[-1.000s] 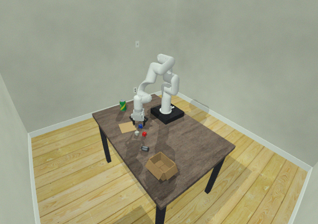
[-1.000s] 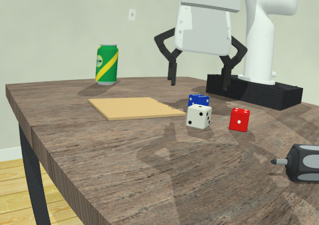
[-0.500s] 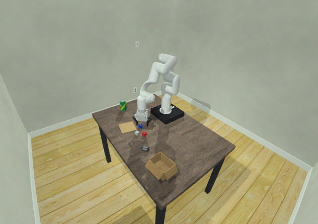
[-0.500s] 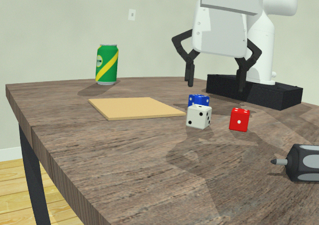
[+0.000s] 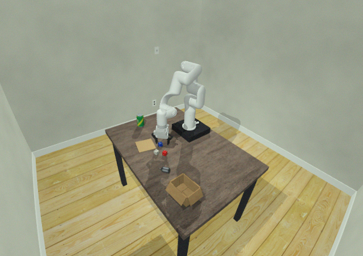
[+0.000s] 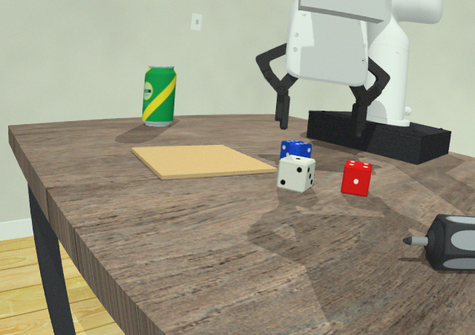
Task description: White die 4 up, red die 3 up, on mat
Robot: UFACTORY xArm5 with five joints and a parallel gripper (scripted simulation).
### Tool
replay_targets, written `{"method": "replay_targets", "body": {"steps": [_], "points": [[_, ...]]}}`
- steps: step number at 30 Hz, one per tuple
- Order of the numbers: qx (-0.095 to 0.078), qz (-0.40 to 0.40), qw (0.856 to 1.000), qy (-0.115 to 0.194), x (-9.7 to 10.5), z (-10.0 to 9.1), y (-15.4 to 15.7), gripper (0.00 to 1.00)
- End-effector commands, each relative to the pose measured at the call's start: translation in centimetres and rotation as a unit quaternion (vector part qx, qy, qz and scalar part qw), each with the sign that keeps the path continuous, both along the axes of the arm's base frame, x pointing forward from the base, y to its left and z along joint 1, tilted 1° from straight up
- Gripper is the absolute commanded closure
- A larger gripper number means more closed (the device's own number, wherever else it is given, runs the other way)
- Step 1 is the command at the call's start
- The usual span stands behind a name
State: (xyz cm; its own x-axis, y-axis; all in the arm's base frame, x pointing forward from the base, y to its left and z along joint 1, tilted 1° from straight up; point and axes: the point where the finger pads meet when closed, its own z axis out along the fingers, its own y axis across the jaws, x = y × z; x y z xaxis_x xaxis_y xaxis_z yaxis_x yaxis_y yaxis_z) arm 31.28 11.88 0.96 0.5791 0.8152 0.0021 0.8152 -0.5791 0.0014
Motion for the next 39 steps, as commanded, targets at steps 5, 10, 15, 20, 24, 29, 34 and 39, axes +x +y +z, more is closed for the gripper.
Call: {"method": "replay_targets", "body": {"steps": [5,10,15,20,24,29,34,39], "points": [[0.001,0.000,1.000,-0.001,0.1,0.1,0.0,0.00],[0.001,0.000,1.000,-0.001,0.1,0.1,0.0,0.00],[0.001,0.000,1.000,-0.001,0.1,0.1,0.0,0.00],[0.001,0.000,1.000,-0.001,0.1,0.1,0.0,0.00],[0.001,0.000,1.000,-0.001,0.1,1.1,0.0,0.00],[0.001,0.000,1.000,-0.001,0.1,2.8,0.0,0.00],[0.001,0.000,1.000,-0.001,0.1,6.6,0.0,0.00],[0.001,0.000,1.000,-0.001,0.1,9.5,-0.1,0.00]]}}
